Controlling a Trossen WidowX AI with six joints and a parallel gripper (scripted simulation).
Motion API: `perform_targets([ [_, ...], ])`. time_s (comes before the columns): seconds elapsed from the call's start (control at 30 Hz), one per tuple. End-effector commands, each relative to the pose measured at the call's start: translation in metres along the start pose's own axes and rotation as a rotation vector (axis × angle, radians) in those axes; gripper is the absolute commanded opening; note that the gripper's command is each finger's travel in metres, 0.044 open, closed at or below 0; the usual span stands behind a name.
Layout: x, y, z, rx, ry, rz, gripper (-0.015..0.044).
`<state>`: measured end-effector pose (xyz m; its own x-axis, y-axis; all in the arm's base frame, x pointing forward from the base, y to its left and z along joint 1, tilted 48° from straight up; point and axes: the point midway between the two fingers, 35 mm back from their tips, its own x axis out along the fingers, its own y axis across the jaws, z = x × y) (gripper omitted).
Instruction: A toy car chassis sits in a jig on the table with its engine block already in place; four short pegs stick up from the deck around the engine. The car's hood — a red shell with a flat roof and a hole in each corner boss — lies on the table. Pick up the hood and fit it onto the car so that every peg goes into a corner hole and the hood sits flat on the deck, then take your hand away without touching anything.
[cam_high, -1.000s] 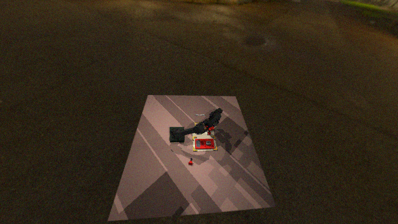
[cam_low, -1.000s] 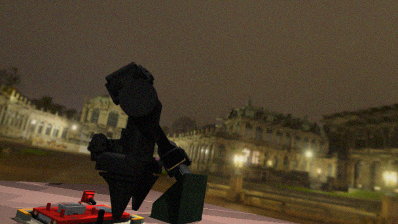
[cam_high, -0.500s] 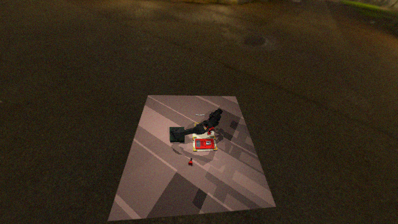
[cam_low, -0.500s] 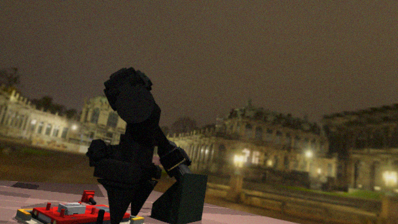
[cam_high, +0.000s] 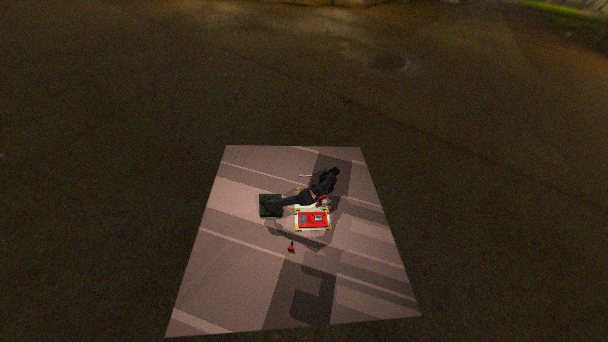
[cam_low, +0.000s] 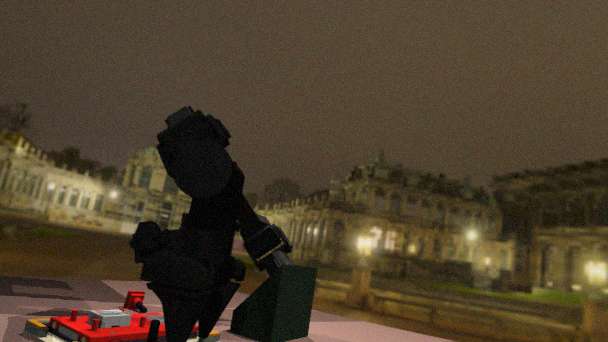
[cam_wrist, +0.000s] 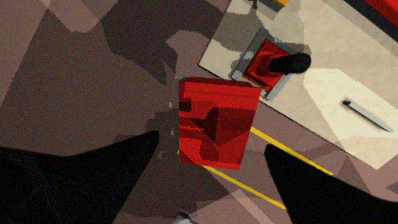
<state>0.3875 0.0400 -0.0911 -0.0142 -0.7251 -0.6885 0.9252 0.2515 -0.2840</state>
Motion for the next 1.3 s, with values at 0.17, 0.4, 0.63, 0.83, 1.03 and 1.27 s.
perform_targets([
  [0.17,0.007,-0.002,0.000,-0.007,-0.007,-0.003,0.0440],
  [0.4,0.011,-0.002,0.000,-0.007,-0.007,-0.003,0.0440],
  [0.63,0.016,-0.002,0.001,-0.007,-0.008,-0.003,0.0440],
  [0.83,0.019,-0.002,0.001,-0.007,-0.008,-0.003,0.0440],
  [1.03,0.021,-0.002,0.001,-0.007,-0.008,-0.003,0.0440],
  [1.27,0.025,-0.002,0.001,-0.007,-0.008,-0.003,0.0440],
])
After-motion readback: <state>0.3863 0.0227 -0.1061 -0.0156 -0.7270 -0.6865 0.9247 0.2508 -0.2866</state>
